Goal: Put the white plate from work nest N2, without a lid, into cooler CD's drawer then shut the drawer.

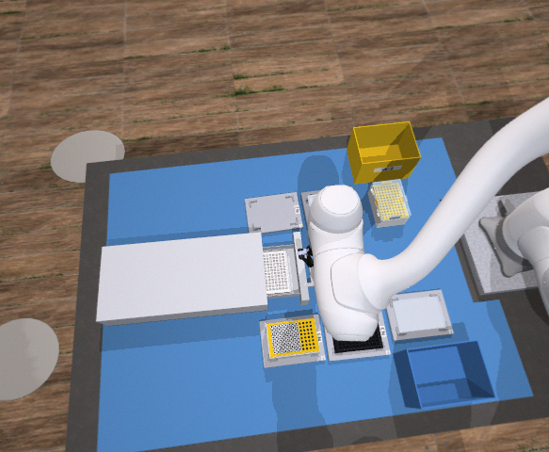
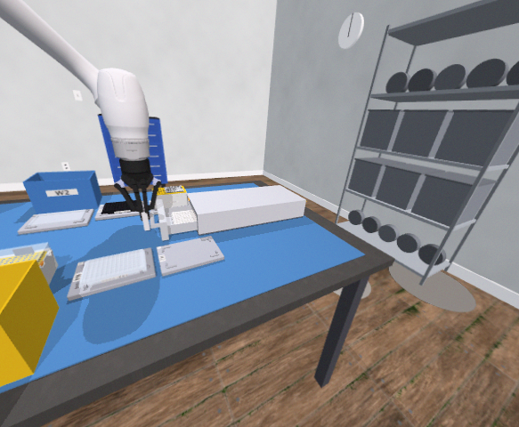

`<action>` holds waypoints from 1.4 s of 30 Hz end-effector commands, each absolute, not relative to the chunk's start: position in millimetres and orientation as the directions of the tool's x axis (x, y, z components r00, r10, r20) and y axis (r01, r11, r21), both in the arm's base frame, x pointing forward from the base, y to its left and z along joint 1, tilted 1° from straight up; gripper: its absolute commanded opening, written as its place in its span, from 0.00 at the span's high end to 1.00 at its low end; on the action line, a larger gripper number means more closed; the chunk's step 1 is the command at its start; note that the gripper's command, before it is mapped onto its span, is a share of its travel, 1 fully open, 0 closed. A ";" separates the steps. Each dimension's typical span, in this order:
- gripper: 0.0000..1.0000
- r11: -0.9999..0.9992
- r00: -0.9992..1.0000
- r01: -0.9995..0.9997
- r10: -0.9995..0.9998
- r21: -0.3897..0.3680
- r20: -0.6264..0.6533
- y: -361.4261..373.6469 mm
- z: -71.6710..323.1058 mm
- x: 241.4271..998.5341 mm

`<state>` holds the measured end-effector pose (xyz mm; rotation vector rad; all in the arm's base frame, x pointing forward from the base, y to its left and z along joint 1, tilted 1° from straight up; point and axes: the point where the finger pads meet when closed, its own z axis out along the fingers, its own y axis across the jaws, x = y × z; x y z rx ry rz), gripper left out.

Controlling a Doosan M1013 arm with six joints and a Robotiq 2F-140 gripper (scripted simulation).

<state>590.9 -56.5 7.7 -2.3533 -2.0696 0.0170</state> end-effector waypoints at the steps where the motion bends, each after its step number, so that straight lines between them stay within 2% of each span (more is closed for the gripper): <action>1: 1.00 -0.128 0.128 0.992 0.992 -0.013 -0.003 -56.9 7.8 594.1; 42: 1.00 -0.128 0.128 0.992 0.992 -0.013 -0.003 -63.0 7.2 641.5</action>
